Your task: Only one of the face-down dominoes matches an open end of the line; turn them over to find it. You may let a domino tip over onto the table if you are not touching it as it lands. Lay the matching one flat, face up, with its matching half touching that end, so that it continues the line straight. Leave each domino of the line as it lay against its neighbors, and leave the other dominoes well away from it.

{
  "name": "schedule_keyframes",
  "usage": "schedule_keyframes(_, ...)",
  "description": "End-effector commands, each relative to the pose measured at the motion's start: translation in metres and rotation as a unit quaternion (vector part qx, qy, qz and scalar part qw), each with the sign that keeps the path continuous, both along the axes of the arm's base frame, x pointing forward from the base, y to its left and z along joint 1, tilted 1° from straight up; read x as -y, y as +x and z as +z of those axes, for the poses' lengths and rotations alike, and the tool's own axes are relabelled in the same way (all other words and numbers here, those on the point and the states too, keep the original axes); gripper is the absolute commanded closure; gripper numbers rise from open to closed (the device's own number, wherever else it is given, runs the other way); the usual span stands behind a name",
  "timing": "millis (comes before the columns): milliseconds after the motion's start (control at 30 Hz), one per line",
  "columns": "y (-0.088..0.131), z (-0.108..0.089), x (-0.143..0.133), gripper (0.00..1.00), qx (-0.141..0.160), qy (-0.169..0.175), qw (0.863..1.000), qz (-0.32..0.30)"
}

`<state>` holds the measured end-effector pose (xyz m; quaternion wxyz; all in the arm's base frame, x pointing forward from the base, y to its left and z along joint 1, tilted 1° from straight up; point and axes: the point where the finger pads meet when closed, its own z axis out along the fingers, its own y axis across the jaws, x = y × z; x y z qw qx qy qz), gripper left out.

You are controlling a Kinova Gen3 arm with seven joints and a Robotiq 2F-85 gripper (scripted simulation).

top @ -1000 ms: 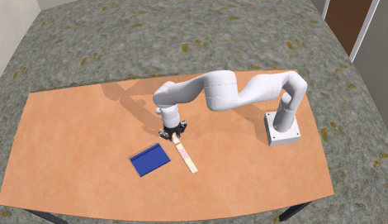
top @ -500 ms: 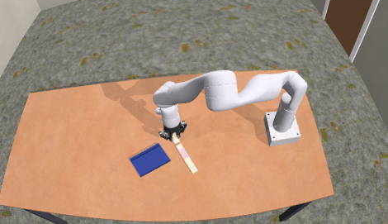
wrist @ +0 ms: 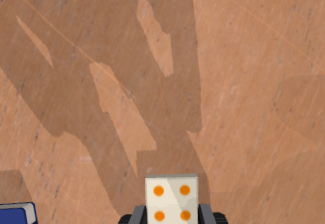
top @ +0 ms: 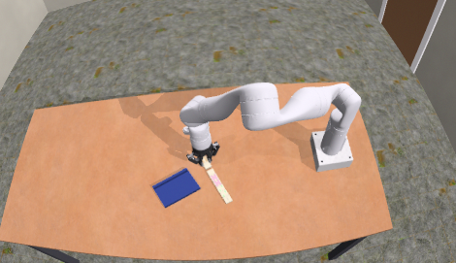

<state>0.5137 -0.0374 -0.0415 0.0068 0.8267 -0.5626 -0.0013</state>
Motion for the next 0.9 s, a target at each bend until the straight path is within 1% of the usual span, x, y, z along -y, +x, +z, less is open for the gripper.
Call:
schedule_keyframes(0,0.0006,0.0008,0.0001,0.69,0.001,0.0,1.0,0.0)
schedule_keyframes(867,-0.0019,0.0007,-0.0077,0.69,0.001,0.0,1.0,0.0)
